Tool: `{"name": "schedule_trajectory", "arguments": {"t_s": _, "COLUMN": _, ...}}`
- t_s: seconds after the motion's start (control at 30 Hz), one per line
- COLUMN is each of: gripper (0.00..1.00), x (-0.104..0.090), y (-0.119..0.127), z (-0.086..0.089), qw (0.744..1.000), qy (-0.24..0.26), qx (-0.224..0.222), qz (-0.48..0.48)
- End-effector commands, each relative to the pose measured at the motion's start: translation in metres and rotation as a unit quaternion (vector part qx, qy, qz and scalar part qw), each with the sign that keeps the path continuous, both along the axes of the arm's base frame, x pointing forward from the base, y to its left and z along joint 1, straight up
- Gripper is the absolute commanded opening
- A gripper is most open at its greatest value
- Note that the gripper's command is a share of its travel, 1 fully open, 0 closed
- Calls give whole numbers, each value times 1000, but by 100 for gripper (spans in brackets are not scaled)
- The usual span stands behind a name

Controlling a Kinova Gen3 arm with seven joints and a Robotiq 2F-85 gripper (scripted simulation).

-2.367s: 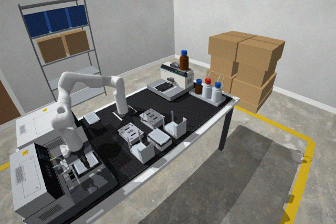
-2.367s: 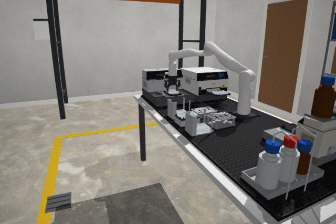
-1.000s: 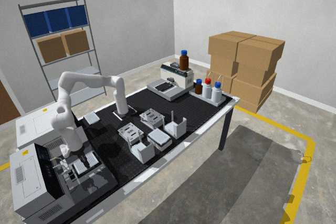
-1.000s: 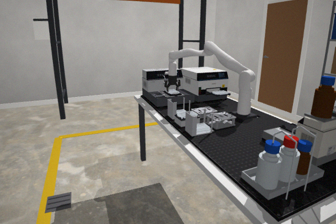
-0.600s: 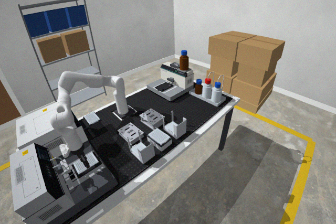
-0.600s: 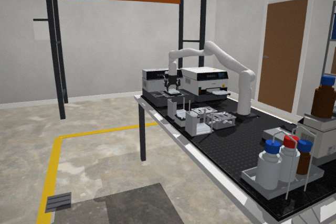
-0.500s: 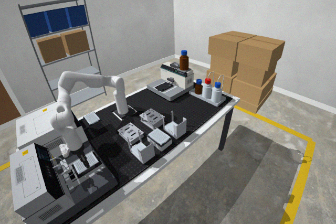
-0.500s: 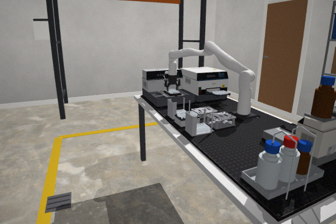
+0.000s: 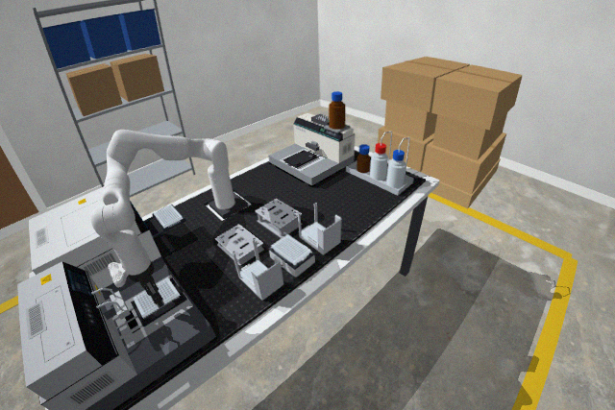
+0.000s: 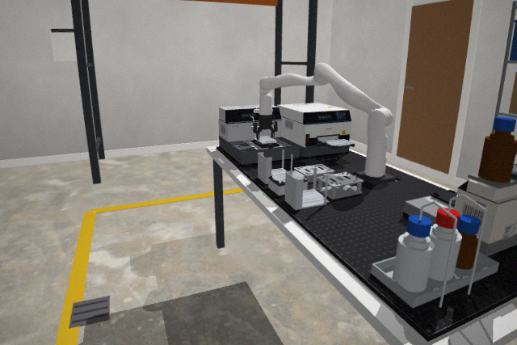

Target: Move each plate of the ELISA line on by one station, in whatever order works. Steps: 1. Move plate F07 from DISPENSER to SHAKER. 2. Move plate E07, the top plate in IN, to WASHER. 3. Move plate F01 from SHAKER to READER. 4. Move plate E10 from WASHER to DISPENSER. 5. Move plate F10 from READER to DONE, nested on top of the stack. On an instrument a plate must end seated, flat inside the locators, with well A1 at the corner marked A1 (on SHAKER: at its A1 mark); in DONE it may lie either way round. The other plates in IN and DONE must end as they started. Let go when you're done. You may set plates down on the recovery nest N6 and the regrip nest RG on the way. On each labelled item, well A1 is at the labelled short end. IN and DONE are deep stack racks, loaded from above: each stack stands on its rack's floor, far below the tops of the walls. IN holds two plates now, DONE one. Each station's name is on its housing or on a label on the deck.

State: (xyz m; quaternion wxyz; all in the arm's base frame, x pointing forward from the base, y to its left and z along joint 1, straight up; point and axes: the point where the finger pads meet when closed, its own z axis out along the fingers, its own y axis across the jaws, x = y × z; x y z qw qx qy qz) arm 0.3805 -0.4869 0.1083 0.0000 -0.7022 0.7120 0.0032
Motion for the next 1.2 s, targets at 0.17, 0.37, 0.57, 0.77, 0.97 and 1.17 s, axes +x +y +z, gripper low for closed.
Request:
{"name": "schedule_trajectory", "arguments": {"t_s": 0.17, "gripper": 94, "x": 0, "y": 0, "z": 3, "qw": 1000, "qy": -1, "qx": -1, "qz": 0}}
{"name": "schedule_trajectory", "arguments": {"t_s": 0.37, "gripper": 94, "x": 0, "y": 0, "z": 10, "qw": 1000, "qy": -1, "qx": -1, "qz": 0}}
{"name": "schedule_trajectory", "arguments": {"t_s": 0.57, "gripper": 94, "x": 0, "y": 0, "z": 18, "qw": 1000, "qy": -1, "qx": -1, "qz": 0}}
{"name": "schedule_trajectory", "arguments": {"t_s": 0.77, "gripper": 94, "x": 0, "y": 0, "z": 23, "qw": 1000, "qy": -1, "qx": -1, "qz": 0}}
{"name": "schedule_trajectory", "arguments": {"t_s": 0.97, "gripper": 94, "x": 0, "y": -1, "z": 31, "qw": 1000, "qy": -1, "qx": -1, "qz": 0}}
{"name": "schedule_trajectory", "arguments": {"t_s": 1.17, "gripper": 94, "x": 0, "y": -1, "z": 39, "qw": 1000, "qy": -1, "qx": -1, "qz": 0}}
